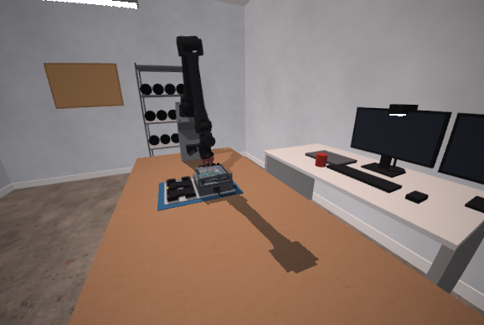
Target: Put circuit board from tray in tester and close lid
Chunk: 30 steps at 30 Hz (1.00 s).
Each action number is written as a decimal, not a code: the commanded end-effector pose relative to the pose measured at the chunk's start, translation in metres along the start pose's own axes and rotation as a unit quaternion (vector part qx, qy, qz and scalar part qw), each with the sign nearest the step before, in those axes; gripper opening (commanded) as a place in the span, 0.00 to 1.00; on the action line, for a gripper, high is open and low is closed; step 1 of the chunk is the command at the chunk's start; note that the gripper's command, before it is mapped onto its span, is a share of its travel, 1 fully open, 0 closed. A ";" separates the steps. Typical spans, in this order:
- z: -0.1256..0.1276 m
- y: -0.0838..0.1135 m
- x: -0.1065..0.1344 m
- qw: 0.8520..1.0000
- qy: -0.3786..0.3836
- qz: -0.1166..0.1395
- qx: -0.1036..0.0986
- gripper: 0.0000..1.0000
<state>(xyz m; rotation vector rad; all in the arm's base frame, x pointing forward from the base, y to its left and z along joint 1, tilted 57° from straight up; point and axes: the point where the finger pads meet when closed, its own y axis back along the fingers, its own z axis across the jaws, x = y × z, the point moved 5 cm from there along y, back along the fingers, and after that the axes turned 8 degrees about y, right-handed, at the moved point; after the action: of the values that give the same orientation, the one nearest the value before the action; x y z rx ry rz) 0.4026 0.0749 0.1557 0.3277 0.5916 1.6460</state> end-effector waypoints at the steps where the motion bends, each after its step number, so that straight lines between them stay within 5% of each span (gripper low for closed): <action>1: 0.001 0.001 -0.007 1.000 0.004 -0.008 0.001 0.48; 30: 0.001 0.006 -0.008 1.000 0.003 -0.008 -0.001 0.48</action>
<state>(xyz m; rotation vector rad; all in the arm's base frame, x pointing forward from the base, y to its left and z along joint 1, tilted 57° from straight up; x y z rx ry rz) 0.4025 0.0749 0.1554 0.3289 0.5932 1.6458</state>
